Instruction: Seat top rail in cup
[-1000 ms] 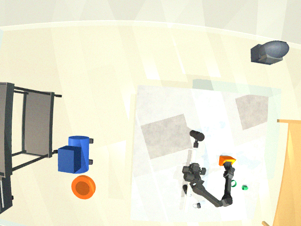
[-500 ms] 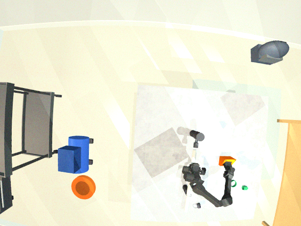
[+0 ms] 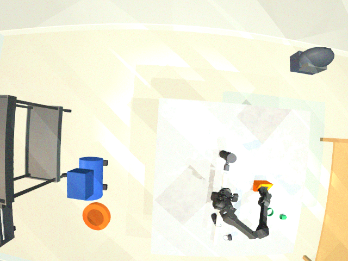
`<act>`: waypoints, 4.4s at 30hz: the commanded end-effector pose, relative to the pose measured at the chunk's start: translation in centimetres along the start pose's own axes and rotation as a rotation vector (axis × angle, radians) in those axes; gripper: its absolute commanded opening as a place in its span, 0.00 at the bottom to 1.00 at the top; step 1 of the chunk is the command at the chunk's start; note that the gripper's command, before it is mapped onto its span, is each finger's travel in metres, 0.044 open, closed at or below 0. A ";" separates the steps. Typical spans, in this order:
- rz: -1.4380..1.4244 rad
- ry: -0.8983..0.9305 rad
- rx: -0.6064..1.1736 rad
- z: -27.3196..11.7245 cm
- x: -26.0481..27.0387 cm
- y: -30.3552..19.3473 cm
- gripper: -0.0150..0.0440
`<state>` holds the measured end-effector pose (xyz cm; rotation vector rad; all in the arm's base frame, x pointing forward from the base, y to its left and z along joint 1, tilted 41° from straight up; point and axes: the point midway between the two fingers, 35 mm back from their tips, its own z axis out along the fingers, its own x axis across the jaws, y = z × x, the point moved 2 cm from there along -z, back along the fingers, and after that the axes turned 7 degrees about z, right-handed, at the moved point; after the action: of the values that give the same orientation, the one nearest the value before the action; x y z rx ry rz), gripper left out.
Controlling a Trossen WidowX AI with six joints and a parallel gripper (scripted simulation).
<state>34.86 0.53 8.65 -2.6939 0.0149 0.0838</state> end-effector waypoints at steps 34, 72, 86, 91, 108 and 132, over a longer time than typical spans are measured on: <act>0.000 0.001 -0.001 0.6 0.2 2.3 0.25; -0.003 -0.008 0.011 0.7 0.2 1.8 0.25; -0.003 -0.007 0.005 0.6 0.2 1.9 0.25; -0.003 -0.007 0.004 0.6 0.2 2.0 0.25; -0.003 -0.007 0.000 0.5 0.2 2.2 0.25; -0.003 -0.007 0.000 0.4 0.3 2.5 0.25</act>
<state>35.00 -0.73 7.20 -2.6796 0.0003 0.1012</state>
